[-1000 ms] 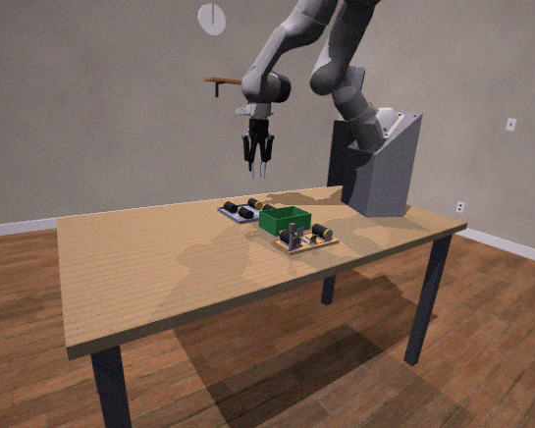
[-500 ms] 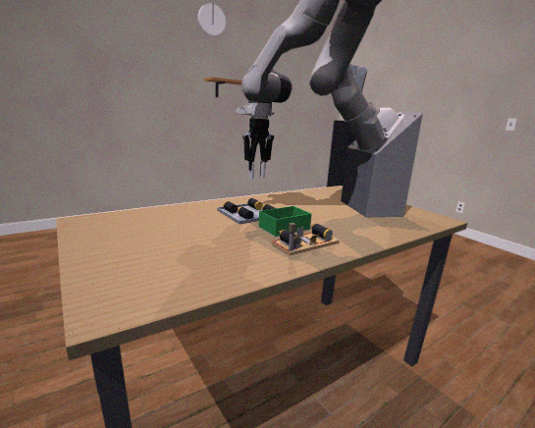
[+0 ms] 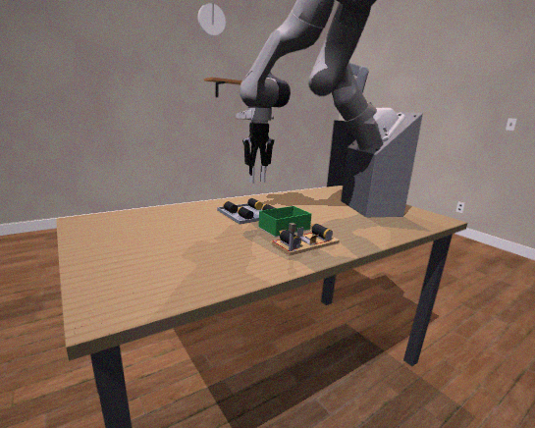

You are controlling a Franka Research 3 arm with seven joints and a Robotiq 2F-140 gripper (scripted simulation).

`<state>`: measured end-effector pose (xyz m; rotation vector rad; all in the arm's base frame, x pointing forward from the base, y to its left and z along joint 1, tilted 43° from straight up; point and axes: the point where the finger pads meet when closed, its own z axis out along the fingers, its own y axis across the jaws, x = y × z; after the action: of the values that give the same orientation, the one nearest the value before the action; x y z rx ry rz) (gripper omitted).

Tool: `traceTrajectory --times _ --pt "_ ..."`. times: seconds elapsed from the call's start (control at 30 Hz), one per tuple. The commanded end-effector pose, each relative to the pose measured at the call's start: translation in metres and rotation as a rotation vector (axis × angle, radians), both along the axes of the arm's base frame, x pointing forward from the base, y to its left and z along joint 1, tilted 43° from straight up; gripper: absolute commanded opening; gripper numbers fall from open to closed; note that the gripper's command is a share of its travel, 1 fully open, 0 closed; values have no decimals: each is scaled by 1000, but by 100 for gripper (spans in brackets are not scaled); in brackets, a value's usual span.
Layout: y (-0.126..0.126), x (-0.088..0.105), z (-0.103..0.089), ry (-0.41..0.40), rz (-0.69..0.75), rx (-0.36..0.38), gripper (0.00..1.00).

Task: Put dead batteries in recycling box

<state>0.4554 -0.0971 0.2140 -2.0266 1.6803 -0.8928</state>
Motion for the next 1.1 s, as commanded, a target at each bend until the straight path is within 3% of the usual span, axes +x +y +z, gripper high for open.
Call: traceTrajectory --times 0.0,0.2,1.07 --pt "-5 15 -14 -6 21 -27 29" --pt "-9 37 -38 -6 21 -27 29" --pt "-9 37 -39 -6 21 -27 29"
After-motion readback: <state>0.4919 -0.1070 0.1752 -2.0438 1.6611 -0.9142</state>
